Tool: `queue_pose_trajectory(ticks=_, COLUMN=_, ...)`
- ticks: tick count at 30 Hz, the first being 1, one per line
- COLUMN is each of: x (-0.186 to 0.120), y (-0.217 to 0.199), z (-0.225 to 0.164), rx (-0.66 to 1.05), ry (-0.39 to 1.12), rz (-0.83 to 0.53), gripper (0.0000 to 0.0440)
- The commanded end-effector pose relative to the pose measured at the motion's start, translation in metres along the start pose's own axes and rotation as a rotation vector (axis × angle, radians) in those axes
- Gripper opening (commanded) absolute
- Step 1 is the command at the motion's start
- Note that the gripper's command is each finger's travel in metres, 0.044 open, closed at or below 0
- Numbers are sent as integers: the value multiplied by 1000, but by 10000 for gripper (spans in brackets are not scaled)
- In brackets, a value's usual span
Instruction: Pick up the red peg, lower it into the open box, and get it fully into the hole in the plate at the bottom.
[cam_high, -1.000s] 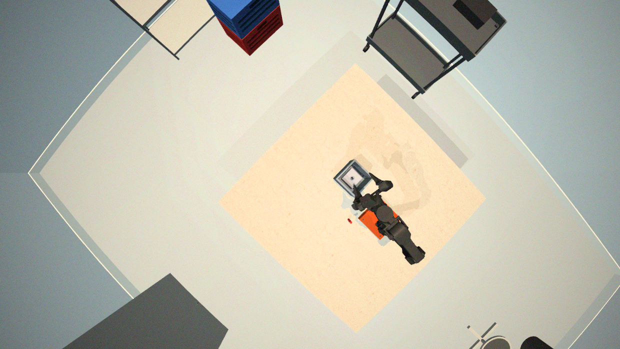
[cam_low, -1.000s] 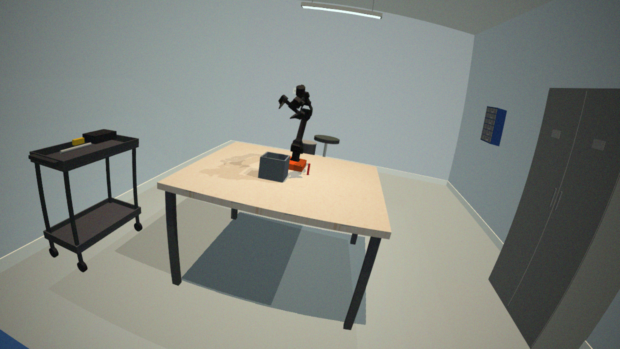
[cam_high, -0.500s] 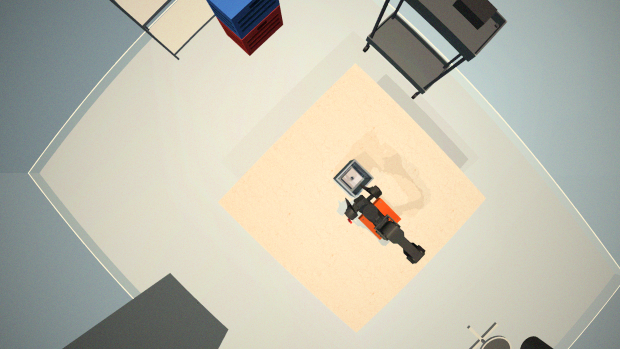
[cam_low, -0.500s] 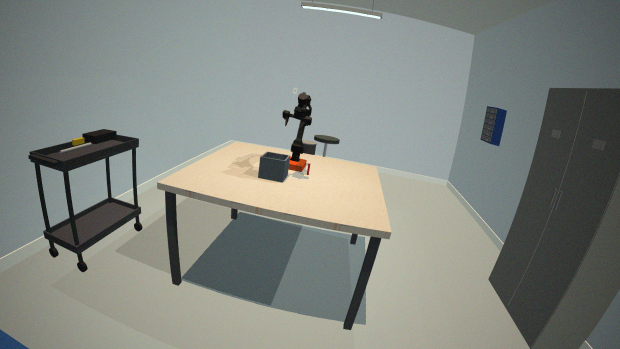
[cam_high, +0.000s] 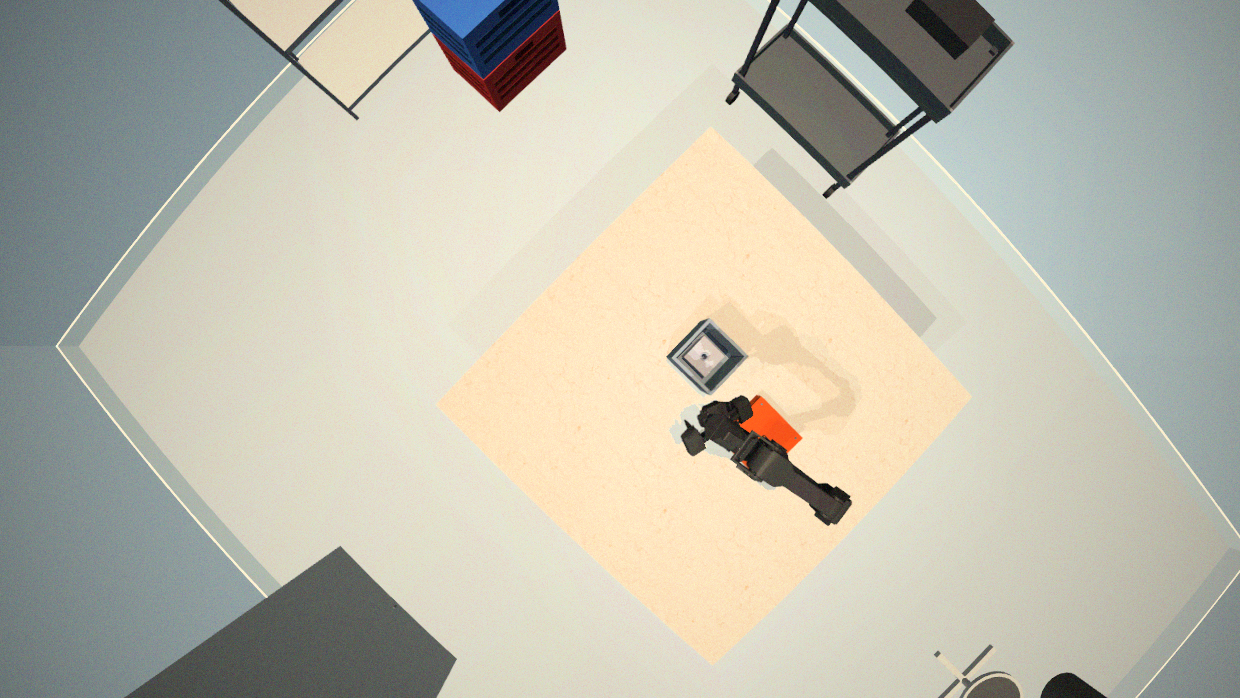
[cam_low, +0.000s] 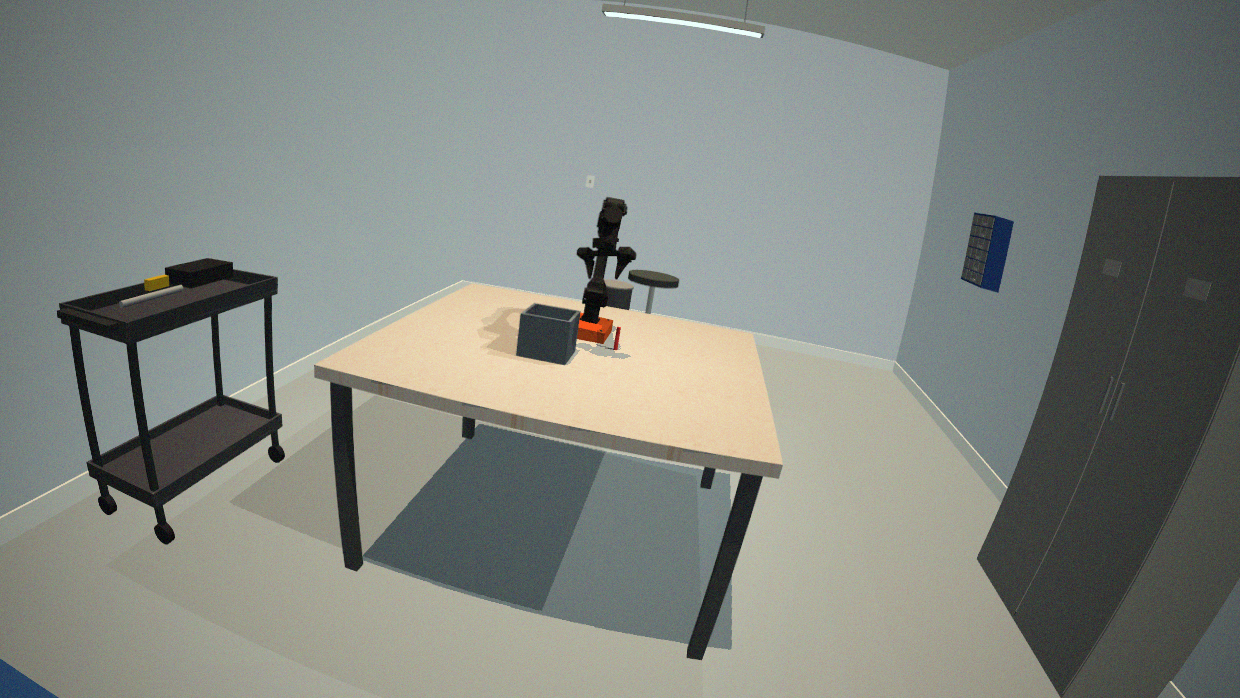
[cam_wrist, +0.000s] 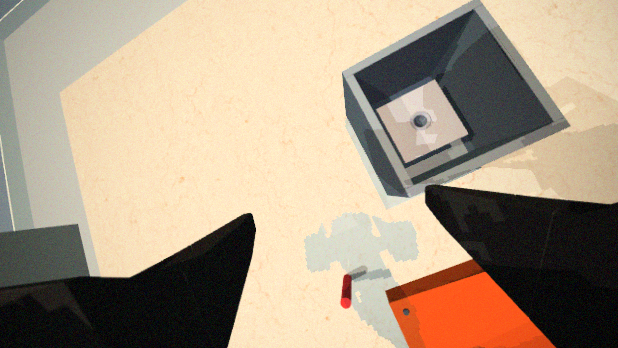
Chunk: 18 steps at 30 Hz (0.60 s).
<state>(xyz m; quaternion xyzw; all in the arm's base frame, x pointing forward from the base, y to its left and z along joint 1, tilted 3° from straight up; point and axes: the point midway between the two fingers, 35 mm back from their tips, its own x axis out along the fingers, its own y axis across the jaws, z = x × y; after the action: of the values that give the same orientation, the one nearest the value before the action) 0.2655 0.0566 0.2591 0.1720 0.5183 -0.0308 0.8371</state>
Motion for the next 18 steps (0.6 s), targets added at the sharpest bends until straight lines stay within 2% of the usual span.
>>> queue_pose_trajectory(ticks=1, x=8, y=3, z=-23, rx=91, ry=95, rz=0, gripper=440)
queue_pose_trajectory(ticks=18, x=33, y=9, z=-108, rx=474, ry=416, rz=-154, gripper=440)
